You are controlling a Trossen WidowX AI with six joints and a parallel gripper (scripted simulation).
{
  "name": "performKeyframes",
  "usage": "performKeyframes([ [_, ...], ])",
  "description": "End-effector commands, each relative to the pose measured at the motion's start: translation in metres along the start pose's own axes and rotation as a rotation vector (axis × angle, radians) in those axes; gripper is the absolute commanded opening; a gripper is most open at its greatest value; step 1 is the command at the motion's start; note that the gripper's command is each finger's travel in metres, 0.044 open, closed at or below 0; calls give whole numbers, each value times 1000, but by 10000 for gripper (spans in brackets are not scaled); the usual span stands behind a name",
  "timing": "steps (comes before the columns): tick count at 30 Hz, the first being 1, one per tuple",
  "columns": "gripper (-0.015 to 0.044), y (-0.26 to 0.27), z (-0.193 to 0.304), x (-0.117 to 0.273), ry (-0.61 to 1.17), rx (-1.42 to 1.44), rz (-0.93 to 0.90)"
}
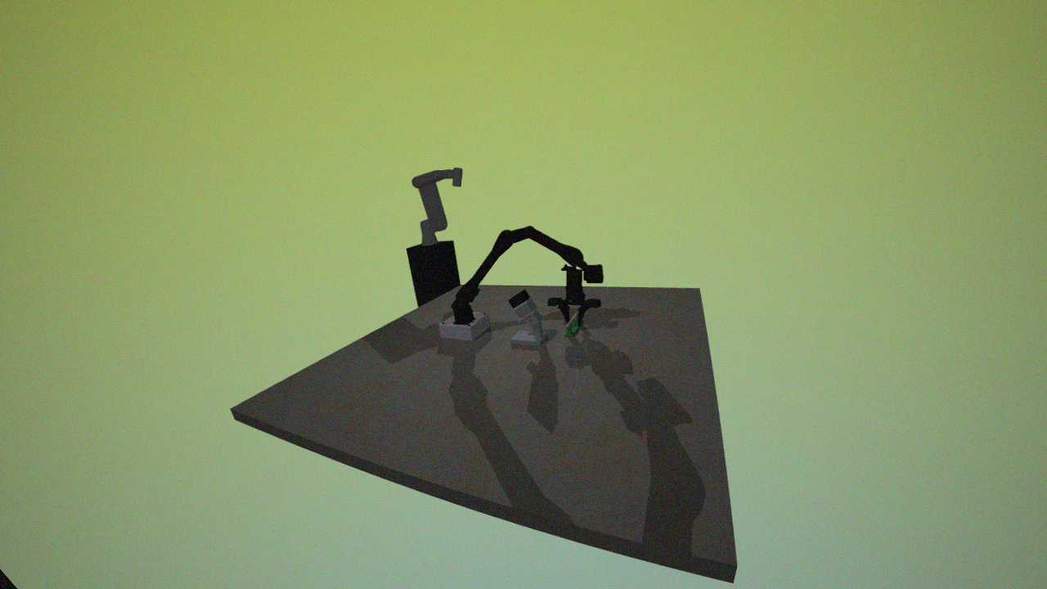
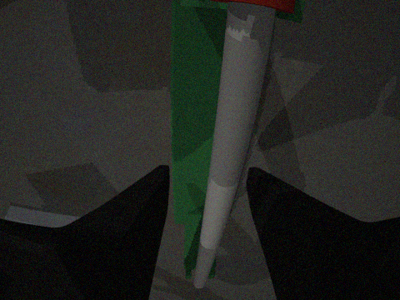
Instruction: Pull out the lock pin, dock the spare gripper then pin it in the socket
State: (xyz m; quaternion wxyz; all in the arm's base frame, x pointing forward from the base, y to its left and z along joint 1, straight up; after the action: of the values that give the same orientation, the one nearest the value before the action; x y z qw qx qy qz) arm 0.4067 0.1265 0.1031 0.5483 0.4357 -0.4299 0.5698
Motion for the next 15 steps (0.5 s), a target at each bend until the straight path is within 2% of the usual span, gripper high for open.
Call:
performKeyframes([
  [1, 180, 0, -1, -3, -2, 0, -4],
  [2, 180, 0, -1, -3, -2, 0, -4],
  [9, 0, 0, -1, -3, -2, 0, -4],
  [15, 0, 0, -1, -3, -2, 0, -4],
])
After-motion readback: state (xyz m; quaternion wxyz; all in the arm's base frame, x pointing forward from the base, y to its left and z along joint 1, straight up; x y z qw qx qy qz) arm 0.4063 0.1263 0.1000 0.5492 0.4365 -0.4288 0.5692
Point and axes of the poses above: the point midway between the two fingers, 35 mm back from their tips, its own x axis back along the fingers, its own y axis across the jaws, z = x × y, the point moved 10 cm from there along x, back along the fingers, and after that the axes turned 5 degrees about x, right-handed, at the moved point
